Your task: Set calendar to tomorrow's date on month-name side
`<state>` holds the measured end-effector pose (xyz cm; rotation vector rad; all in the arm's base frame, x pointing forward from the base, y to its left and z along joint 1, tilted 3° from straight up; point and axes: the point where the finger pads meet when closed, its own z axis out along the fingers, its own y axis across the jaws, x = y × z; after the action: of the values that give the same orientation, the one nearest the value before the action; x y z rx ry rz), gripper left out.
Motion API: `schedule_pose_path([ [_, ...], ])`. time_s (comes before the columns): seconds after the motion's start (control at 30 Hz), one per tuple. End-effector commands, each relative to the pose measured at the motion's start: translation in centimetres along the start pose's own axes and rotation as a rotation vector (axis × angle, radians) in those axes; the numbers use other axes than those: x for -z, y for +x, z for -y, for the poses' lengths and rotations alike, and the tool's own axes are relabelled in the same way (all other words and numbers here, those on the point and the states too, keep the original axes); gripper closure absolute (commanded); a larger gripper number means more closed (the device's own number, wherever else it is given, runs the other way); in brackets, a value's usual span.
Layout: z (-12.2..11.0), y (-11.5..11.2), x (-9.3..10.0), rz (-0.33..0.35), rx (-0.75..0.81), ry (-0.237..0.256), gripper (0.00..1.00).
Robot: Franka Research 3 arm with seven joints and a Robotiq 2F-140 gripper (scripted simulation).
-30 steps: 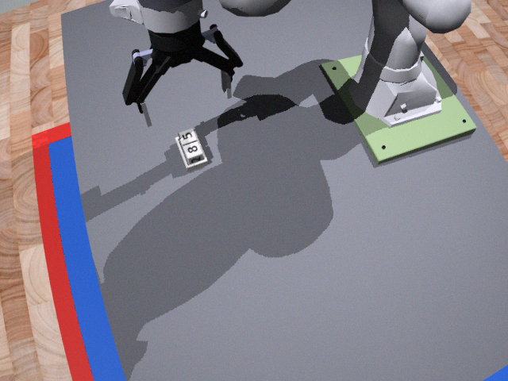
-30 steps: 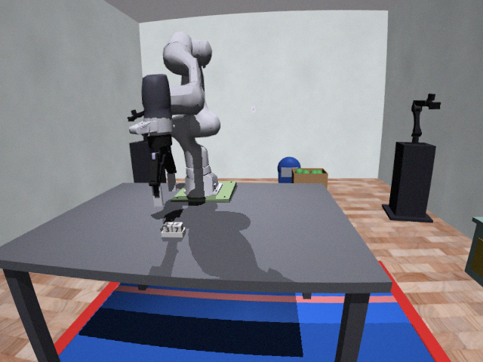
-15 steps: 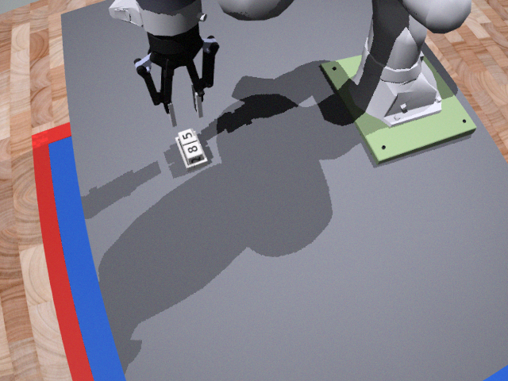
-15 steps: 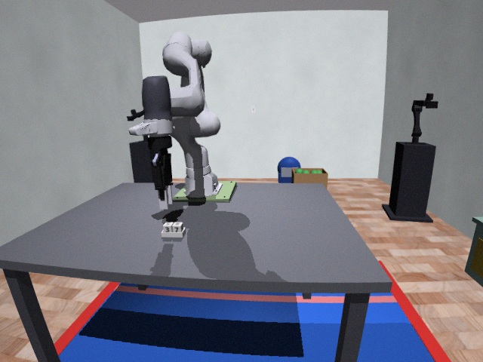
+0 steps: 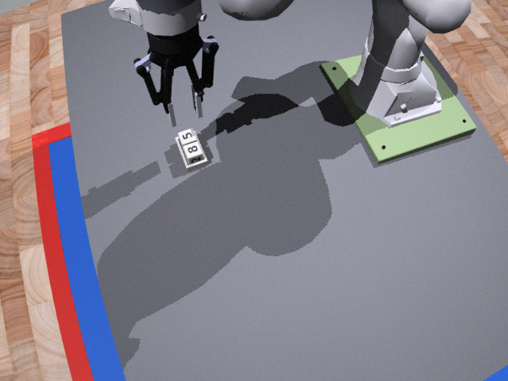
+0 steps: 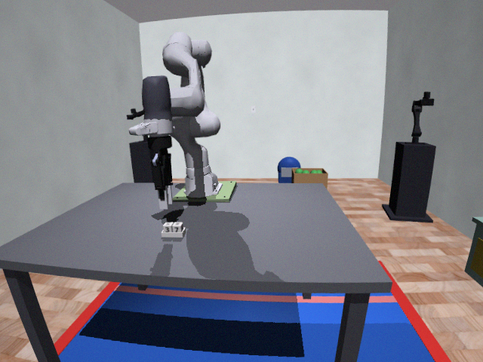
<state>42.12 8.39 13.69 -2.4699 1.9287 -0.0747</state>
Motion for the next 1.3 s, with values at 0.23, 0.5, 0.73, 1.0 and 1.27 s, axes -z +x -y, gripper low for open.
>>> schedule_pose_path([
  [0.23,0.0,0.0,-0.1,-0.002,-0.004,0.0,0.72],
  [0.5,0.0,0.0,-0.3,-0.002,-0.004,0.001,0.72],
  [0.73,0.0,0.0,-0.9,-0.003,-0.005,0.001,0.72],
  [1.0,0.1,0.0,-1.8,-0.003,-0.005,0.001,0.72],
  [1.27,0.1,0.1,-3.1,-0.003,-0.005,0.001,0.72],
])
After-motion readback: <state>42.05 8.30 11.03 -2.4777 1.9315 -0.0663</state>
